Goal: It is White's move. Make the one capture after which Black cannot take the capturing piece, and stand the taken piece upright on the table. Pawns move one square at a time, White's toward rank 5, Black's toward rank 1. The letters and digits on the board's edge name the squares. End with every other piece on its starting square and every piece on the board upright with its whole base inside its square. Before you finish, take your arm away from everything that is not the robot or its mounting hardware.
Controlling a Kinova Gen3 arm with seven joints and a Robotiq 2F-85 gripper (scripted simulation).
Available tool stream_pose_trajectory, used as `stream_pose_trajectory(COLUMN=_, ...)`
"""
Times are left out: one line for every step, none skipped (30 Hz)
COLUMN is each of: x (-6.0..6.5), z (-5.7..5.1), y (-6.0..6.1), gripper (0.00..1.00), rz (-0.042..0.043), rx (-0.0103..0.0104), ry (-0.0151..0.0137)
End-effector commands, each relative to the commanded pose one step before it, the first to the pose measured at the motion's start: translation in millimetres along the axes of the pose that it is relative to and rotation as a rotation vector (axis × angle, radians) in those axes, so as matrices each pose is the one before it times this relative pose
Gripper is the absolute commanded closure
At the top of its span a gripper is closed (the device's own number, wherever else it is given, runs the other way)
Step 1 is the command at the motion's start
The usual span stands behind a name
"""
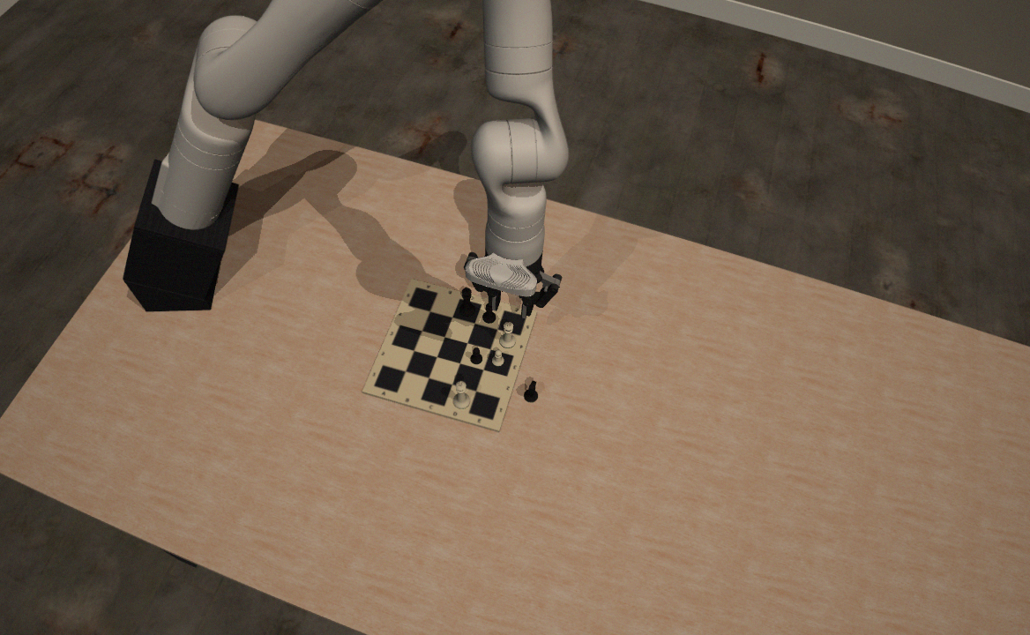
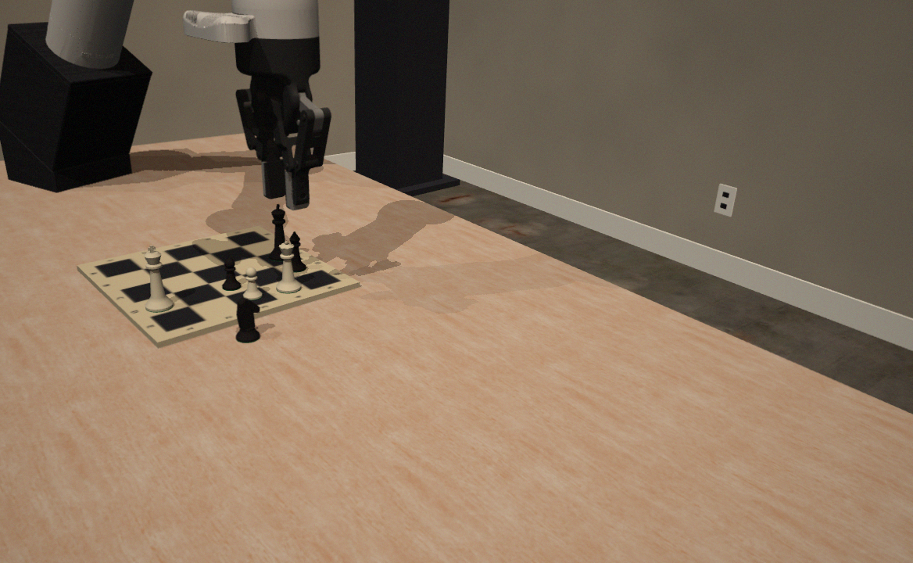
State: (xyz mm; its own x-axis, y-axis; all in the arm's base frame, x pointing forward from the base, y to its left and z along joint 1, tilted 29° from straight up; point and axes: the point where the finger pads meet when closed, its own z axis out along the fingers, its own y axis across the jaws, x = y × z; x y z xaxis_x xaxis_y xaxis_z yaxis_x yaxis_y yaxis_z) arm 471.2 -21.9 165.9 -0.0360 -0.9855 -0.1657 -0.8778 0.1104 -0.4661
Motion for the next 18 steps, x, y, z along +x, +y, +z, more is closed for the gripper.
stream_pose_trajectory(x=2.8, z=3.32, y=1.33, gripper=0.59, rz=0.00346, rx=-0.00347, ry=0.00436)
stream_pose_trajectory(x=-0.08, z=1.6, y=-0.03, gripper=0.59, rz=-0.00002, rx=0.00001, ry=-0.00001)
stream_pose_trajectory(x=-0.07, z=1.6, y=-0.01, gripper=0.59, rz=0.00001, rx=0.0, ry=0.0)
stream_pose_trajectory(x=-0.06, z=1.6, y=-0.01, gripper=0.59, rz=0.00001, rx=-0.00001, ry=0.0)
stream_pose_trajectory(x=-0.08, z=1.59, y=-0.02, gripper=0.59, rz=-0.00002, rx=0.00001, ry=-0.00001)
stream_pose_trajectory(x=-0.06, z=1.57, y=-0.01, gripper=0.59, rz=0.00001, rx=0.0, ry=0.0)
stream_pose_trajectory(x=-0.06, z=1.55, y=-0.01, gripper=0.59, rz=0.00001, rx=0.0, ry=0.0)
stream_pose_trajectory(x=-0.07, z=1.52, y=-0.02, gripper=0.59, rz=-0.00002, rx=0.00001, ry=-0.00001)
stream_pose_trajectory(x=-0.06, z=1.48, y=-0.01, gripper=0.59, rz=0.00001, rx=0.0, ry=0.0)
stream_pose_trajectory(x=-0.06, z=1.43, y=-0.01, gripper=0.59, rz=0.00001, rx=-0.00001, ry=0.00001)
stream_pose_trajectory(x=-0.07, z=1.38, y=-0.02, gripper=0.59, rz=-0.00002, rx=0.00001, ry=-0.00001)
stream_pose_trajectory(x=-0.06, z=1.32, y=-0.01, gripper=0.59, rz=0.0, rx=0.0, ry=0.0)
stream_pose_trajectory(x=-0.05, z=1.26, y=-0.01, gripper=0.59, rz=0.00001, rx=-0.00001, ry=0.00001)
stream_pose_trajectory(x=-0.05, z=1.2, y=-0.01, gripper=0.59, rz=0.0, rx=0.0, ry=0.0)
stream_pose_trajectory(x=-0.05, z=1.12, y=-0.02, gripper=0.59, rz=-0.00001, rx=0.0, ry=0.0)
stream_pose_trajectory(x=0.0, z=0.0, y=0.0, gripper=0.59, rz=0.0, rx=0.0, ry=0.0)
stream_pose_trajectory(x=0.0, z=0.0, y=0.0, gripper=0.59, rz=0.0, rx=0.0, ry=0.0)
stream_pose_trajectory(x=-0.04, z=1.05, y=-0.01, gripper=0.59, rz=0.0, rx=0.0, ry=0.0)
